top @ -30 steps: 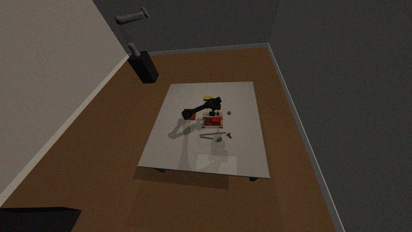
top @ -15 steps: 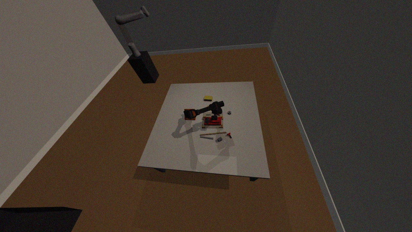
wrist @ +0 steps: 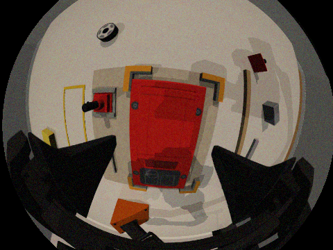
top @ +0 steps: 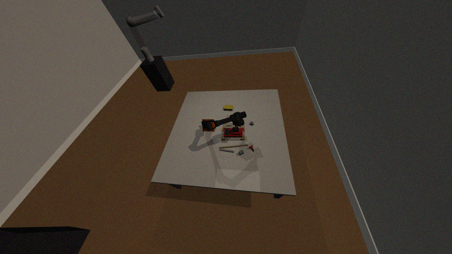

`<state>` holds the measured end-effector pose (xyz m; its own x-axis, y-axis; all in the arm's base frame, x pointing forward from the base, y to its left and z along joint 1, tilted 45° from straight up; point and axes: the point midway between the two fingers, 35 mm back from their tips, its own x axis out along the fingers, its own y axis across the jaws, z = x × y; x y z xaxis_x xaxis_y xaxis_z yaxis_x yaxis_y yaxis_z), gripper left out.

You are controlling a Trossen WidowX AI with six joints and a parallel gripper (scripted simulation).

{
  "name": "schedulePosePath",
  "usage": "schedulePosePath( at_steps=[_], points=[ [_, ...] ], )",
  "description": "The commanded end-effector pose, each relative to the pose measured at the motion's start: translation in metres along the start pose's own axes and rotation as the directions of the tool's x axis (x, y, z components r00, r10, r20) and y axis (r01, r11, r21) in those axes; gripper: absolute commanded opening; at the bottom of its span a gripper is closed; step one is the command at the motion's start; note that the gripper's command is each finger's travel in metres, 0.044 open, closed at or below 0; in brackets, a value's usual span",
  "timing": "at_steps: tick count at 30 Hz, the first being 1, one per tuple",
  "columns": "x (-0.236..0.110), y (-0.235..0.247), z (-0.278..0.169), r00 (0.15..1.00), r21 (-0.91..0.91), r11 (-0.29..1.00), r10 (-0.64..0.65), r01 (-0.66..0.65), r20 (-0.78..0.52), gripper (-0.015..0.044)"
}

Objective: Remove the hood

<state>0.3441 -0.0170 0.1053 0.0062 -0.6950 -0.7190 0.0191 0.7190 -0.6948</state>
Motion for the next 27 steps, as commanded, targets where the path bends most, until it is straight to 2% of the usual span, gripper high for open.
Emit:
schedulePosePath(
  at_steps=[1,27],
  points=[
    [0.007,0.001,-0.001,1.0,-0.013,1.0,-0.009,0.009,-0.007,0.044],
    [0.031,0.0,-0.001,1.0,-0.012,1.0,-0.01,0.01,-0.007,0.044]
  ],
)
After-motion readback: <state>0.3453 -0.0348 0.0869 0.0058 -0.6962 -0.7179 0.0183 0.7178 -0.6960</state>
